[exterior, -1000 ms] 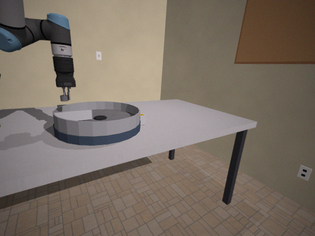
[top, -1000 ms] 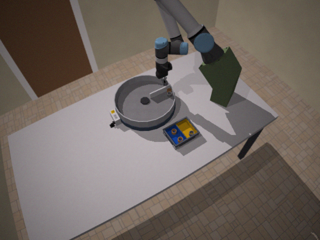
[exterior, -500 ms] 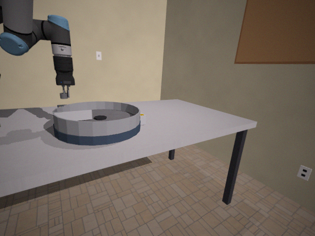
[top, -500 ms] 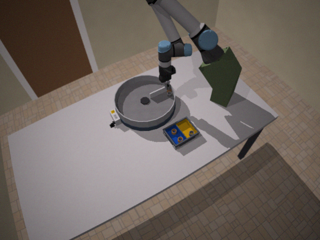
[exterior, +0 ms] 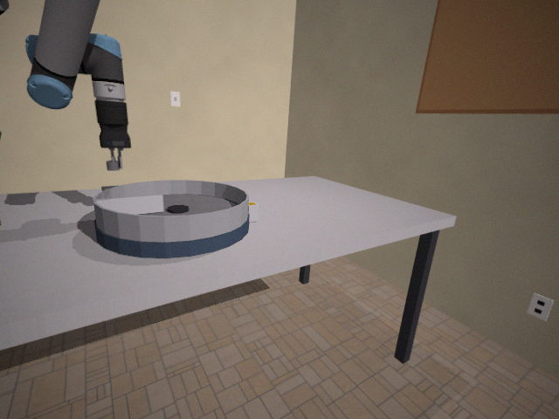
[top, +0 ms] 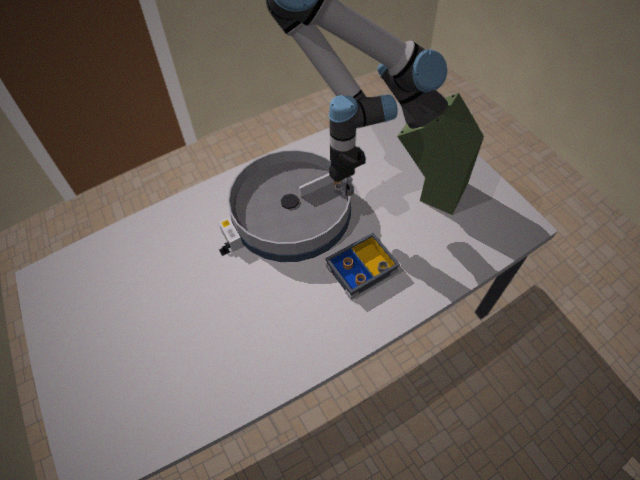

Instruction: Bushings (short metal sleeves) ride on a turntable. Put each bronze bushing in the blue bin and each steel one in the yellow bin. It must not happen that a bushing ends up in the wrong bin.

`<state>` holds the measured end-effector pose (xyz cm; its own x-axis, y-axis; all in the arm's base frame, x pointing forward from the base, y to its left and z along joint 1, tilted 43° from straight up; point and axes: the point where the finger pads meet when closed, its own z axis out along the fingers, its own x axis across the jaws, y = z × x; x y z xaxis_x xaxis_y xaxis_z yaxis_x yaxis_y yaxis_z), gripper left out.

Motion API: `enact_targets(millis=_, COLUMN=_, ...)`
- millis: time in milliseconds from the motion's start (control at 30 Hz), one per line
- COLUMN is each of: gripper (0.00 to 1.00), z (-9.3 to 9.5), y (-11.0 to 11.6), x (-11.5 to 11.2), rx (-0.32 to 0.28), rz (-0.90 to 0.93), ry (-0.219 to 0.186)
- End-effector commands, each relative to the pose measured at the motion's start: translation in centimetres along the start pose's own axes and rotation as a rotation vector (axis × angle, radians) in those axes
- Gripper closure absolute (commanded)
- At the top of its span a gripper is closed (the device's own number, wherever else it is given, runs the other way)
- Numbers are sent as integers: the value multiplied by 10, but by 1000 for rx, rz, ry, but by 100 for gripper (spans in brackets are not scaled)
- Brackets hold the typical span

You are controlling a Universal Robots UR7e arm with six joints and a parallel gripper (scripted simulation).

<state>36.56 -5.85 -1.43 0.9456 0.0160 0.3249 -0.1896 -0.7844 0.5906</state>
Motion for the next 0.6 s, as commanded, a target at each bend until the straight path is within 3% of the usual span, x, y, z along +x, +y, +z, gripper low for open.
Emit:
enact_targets(millis=0, gripper=100, z=1, y=-42, x=4, rx=-11, rz=4, ry=-4)
enact_targets(millis=200, gripper=100, z=1, y=-43, x=5, rx=-11, rz=4, ry=-4)
enact_targets(millis=333, gripper=100, z=2, y=-87, x=8, rx=-11, rz=4, ry=-4)
enact_targets(millis=400, gripper=100, z=2, y=-98, x=9, rx=-11, rz=4, ry=-4)
enact_targets(millis=500, gripper=100, z=2, y=-98, x=9, rx=-11, rz=4, ry=-4)
enact_targets(millis=567, gripper=100, z=2, y=-121, x=10, rx=-11, rz=4, ry=-4)
